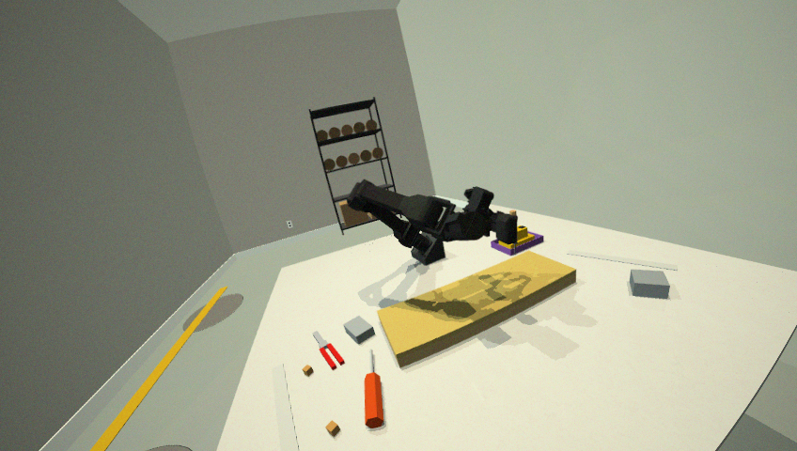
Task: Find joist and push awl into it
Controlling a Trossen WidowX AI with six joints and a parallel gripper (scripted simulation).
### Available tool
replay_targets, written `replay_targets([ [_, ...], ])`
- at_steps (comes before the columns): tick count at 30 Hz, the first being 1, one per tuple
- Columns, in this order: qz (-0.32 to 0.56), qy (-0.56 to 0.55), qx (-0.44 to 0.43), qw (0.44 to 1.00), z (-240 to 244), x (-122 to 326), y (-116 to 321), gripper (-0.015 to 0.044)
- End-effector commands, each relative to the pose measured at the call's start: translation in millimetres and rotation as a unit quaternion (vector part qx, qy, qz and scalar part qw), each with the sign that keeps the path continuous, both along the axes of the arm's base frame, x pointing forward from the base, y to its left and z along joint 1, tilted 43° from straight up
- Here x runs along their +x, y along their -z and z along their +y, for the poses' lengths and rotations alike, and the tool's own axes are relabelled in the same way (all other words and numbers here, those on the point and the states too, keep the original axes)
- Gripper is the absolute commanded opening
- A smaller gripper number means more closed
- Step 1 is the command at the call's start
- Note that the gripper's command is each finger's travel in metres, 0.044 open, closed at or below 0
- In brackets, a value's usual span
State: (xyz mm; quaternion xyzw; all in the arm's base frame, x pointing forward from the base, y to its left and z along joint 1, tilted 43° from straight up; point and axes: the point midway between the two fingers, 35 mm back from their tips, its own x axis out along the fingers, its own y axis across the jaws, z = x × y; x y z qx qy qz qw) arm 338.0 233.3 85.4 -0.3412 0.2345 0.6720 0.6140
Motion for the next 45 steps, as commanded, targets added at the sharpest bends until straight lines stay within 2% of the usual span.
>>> replay_targets([
  [1, 0.005, -0.019, 0.006, 1.0, 6.9, -0.8, 5.0, 0.0],
  [45, 0.005, -0.019, 0.005, 1.0, -24.3, 8.4, 40.5, 0.0],
])
